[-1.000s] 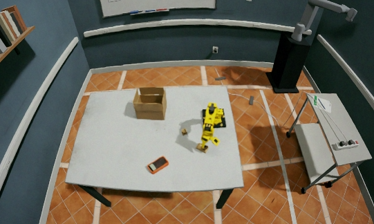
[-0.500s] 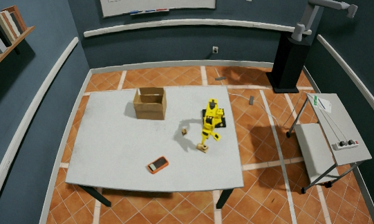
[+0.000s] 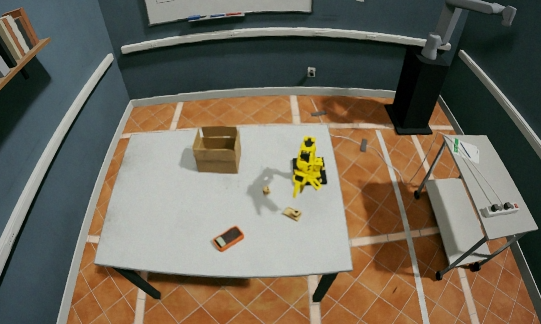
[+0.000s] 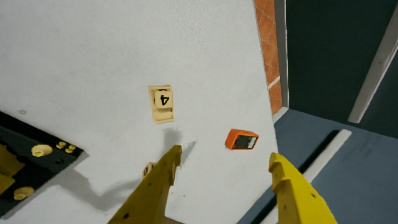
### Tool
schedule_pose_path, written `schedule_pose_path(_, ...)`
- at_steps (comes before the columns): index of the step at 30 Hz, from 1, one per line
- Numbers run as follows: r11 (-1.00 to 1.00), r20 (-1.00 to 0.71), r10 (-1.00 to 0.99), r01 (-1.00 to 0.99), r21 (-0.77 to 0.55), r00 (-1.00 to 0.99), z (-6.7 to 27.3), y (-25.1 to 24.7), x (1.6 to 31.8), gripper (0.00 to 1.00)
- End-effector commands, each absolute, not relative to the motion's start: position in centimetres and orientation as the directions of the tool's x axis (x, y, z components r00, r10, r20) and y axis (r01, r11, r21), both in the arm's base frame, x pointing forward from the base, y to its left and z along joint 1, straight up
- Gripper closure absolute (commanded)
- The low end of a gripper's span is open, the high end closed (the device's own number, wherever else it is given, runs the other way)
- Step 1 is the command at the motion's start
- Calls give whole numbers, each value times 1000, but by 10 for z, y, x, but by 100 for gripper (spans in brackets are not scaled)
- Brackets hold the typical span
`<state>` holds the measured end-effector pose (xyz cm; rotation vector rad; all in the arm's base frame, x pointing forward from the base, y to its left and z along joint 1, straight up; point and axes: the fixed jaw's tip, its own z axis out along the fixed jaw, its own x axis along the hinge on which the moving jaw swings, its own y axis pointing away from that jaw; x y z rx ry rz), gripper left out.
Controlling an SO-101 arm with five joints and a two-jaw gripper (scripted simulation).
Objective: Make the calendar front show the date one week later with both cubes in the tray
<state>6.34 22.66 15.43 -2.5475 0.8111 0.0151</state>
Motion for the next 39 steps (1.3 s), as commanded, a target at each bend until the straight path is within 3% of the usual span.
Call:
schedule_pose_path(1, -709, -158, -537, -545, -447, 828, 161, 226, 61, 65)
schedule_pose_path(20, -734, -112, -509, -498, -461, 854, 159, 221, 74, 65)
schedule_pose_path(39, -859, 141, -334, -239, -453, 932, 150, 188, 135, 65)
